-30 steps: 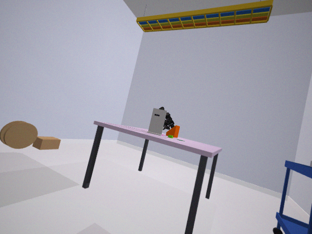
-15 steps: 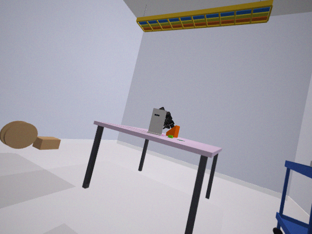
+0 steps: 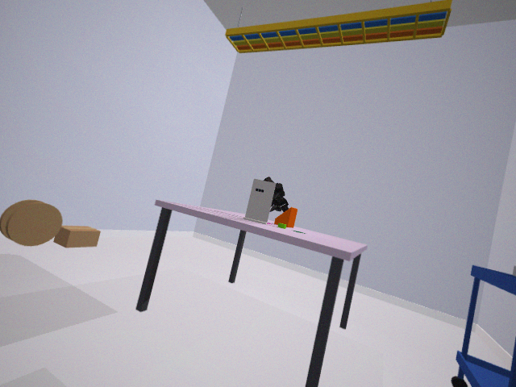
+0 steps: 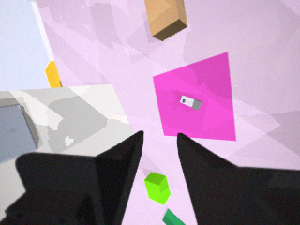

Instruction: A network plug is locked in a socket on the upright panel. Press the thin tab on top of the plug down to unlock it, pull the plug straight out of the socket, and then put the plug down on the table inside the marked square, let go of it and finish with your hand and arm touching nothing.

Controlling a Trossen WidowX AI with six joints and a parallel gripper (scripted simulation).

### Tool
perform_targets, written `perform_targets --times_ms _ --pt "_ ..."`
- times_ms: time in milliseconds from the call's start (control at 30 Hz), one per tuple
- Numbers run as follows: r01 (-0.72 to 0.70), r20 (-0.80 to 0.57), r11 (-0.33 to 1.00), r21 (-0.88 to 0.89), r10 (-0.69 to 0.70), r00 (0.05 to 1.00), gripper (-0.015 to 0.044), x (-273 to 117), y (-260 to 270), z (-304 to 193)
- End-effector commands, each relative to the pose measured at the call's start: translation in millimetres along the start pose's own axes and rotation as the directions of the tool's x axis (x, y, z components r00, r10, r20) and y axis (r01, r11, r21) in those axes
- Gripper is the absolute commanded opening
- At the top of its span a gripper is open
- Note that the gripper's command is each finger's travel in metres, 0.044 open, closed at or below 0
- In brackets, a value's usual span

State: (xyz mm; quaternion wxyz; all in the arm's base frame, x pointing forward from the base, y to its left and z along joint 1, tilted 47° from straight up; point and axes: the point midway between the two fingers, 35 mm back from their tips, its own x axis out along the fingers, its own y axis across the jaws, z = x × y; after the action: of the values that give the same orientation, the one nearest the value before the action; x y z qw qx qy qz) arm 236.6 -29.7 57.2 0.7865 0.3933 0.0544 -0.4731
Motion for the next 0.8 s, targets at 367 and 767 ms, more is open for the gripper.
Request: perform_targets --times_ms 367,767 --pt "-0.015 0.010 1.000 0.003 0.015 1.000 0.0156 -14 7 5" --pt "-0.005 -0.003 1.000 -0.002 0.005 1.000 0.0156 -26 16 1"
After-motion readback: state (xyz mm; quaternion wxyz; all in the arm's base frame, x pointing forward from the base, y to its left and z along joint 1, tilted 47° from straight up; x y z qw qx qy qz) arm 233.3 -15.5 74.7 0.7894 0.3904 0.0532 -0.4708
